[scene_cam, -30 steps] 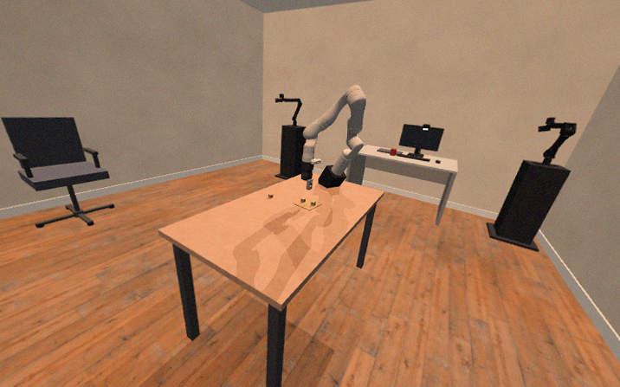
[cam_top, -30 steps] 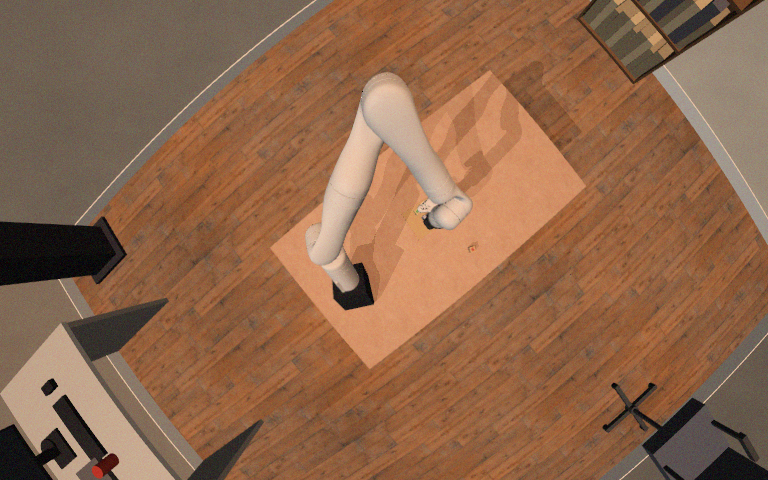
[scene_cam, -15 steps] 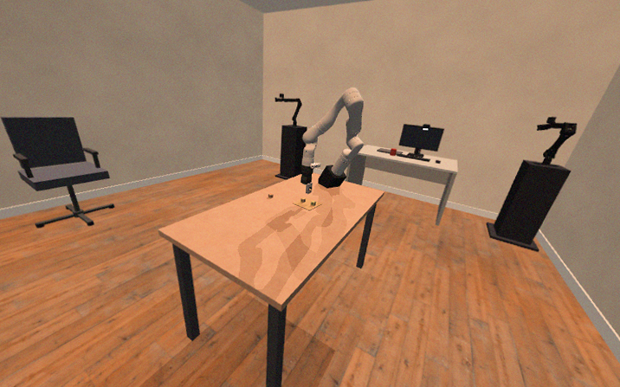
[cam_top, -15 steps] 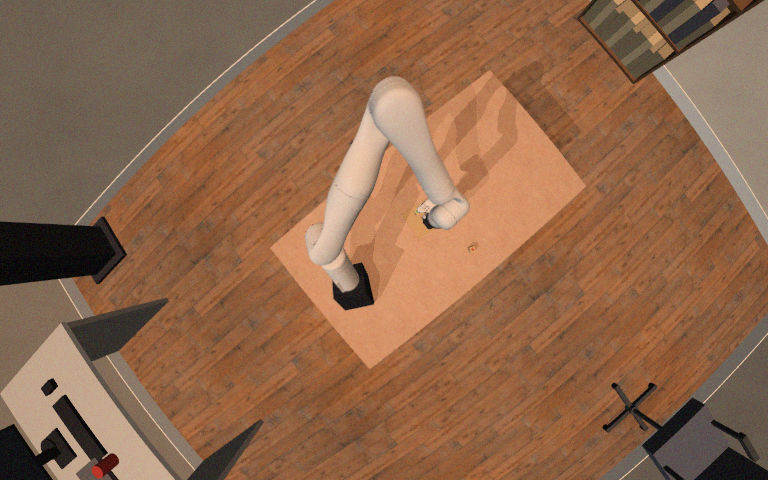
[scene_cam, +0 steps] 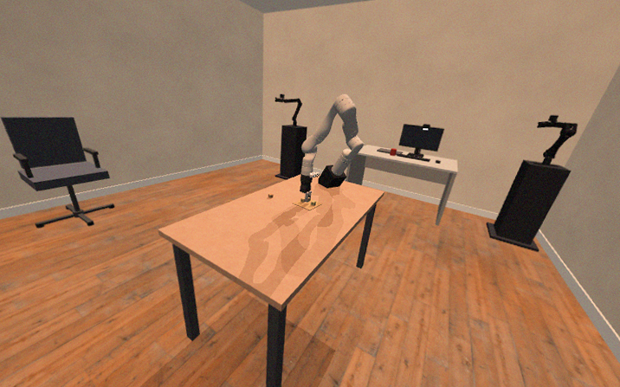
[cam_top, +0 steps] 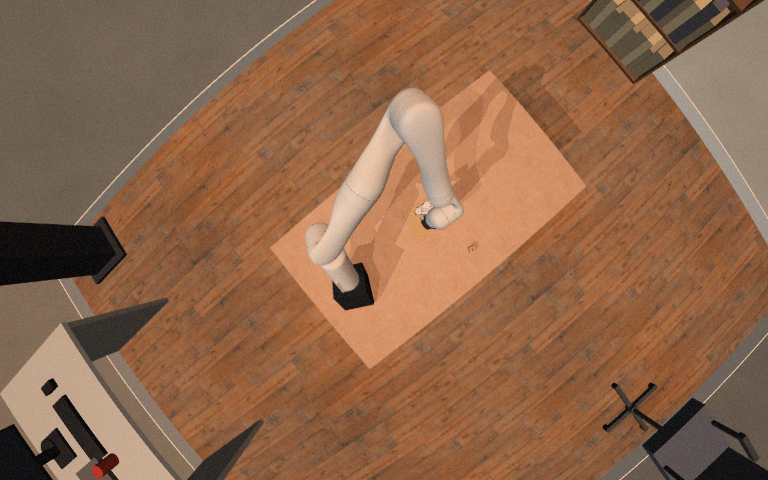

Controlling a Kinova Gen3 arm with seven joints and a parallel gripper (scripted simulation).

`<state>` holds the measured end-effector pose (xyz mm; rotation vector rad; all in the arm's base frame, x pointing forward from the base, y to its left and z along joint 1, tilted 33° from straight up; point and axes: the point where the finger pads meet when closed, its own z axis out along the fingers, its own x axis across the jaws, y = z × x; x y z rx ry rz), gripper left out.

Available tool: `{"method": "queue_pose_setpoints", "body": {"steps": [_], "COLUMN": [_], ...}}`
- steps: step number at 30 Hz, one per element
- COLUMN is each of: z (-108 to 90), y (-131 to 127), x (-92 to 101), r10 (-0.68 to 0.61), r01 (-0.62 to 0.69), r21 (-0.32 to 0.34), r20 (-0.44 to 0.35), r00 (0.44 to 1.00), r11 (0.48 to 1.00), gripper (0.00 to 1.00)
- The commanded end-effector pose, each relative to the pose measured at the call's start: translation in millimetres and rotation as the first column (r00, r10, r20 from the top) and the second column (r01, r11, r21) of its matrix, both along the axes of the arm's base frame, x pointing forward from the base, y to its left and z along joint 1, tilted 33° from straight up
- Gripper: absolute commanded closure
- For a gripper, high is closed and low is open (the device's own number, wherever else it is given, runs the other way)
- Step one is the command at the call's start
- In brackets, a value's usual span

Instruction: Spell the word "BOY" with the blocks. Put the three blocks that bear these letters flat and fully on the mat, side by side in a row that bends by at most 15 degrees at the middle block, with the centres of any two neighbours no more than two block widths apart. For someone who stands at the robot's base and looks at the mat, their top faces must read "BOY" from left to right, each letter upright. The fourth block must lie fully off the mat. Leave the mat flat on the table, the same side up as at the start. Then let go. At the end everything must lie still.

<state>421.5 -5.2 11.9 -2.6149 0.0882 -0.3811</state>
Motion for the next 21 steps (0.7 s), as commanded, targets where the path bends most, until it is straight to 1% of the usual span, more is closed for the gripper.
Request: {"method": "queue_pose_setpoints", "body": {"steps": [1,6,21], "z": [-6.5,-11.7,-12.1], "y": [2.4,5.3,5.5], "x": [-3.4,-1.7,-1.6], "r10": [0.002,0.002,0.002], "r01": [-0.002,-0.002,-0.002], "r21": [0.005,0.005,0.005], "r20": [-0.013,-0.013,-0.013], "r00": [1.000,1.000,1.000], "r11": [1.000,1.000,1.000], "gripper": [0.51,0.51,0.51]}}
